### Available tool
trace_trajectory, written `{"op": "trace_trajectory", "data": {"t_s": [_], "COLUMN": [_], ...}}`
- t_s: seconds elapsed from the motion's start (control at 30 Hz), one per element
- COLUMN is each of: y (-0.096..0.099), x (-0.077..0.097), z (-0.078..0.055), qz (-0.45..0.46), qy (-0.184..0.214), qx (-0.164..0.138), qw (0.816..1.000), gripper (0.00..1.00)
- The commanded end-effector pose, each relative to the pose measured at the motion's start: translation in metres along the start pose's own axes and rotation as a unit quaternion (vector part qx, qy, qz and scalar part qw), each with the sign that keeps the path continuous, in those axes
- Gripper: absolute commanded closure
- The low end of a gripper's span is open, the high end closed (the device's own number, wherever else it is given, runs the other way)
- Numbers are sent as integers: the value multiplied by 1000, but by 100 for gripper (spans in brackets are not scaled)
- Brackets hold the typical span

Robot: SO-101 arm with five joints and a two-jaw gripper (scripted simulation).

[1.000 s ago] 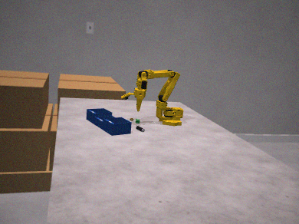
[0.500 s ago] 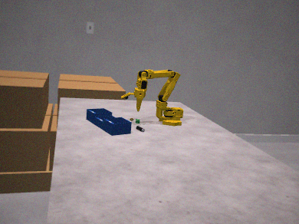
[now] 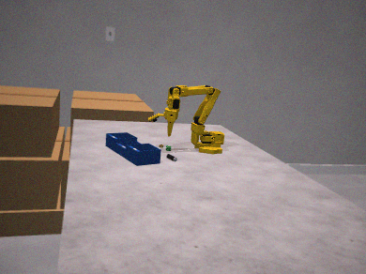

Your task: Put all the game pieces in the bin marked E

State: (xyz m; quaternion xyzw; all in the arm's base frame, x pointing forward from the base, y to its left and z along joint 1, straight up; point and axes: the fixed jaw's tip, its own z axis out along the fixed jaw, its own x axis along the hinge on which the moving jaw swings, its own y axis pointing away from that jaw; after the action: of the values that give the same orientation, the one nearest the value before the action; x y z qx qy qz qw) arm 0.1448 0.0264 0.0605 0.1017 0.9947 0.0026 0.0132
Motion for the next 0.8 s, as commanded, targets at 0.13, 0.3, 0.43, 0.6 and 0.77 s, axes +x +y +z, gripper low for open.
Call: {"op": "trace_trajectory", "data": {"t_s": [0.13, 0.3, 0.43, 0.6, 0.77], "y": [0, 0, 0, 0, 1], "x": [-2, -2, -3, -4, -4], "z": [-1, 0, 2, 8, 13], "qz": [9, 9, 9, 9, 9], "qy": [-6, -6, -6, -6, -6], "qx": [-2, -2, -2, -2, -2], "qw": [1000, 1000, 1000, 1000, 1000], "gripper": [77, 77, 77, 77, 77]}}
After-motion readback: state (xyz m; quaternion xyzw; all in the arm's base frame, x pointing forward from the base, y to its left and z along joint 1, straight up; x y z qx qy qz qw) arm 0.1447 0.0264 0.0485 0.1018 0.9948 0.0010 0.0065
